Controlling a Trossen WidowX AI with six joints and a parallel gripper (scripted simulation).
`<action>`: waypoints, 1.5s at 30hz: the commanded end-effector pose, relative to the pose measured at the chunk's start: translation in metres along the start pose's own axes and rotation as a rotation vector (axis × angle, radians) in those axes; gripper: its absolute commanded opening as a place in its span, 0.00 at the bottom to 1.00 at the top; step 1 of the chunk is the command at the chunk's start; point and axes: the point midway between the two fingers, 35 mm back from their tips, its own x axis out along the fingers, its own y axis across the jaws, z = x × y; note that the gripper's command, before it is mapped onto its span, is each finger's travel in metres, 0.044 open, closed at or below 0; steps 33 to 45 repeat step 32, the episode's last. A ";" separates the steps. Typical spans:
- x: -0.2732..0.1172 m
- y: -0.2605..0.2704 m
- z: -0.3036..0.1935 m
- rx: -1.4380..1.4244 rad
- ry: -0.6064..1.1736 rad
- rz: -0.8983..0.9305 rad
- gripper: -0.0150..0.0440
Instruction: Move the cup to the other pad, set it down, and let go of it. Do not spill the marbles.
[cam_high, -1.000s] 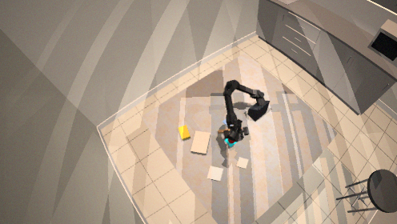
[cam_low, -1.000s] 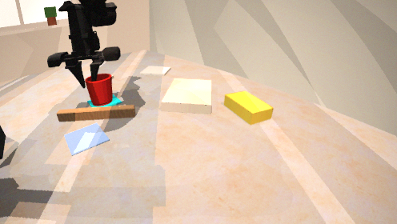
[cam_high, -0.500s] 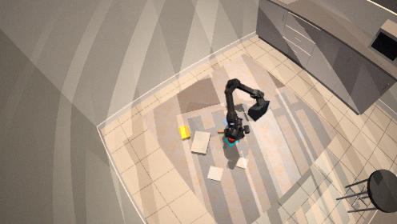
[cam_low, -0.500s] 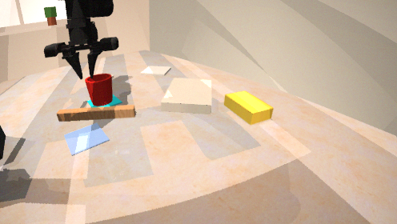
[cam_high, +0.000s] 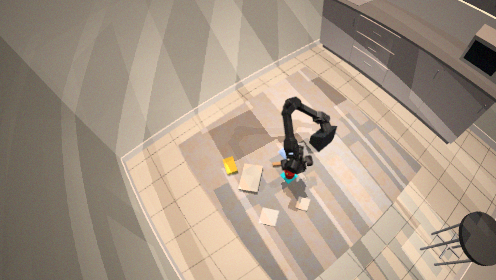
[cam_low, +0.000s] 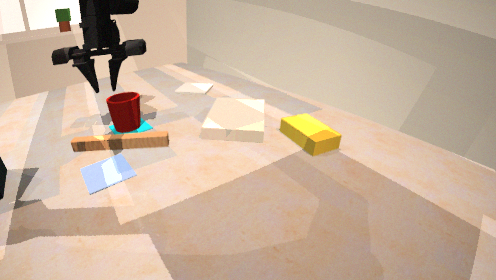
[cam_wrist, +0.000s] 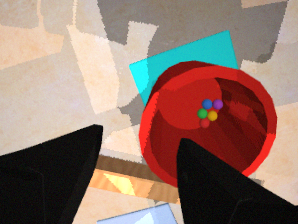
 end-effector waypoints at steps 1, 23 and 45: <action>0.000 0.000 0.000 -0.001 0.001 0.000 0.69; -0.065 0.005 0.000 0.006 -0.009 -0.001 1.00; -0.060 0.006 0.000 -0.002 -0.002 0.000 1.00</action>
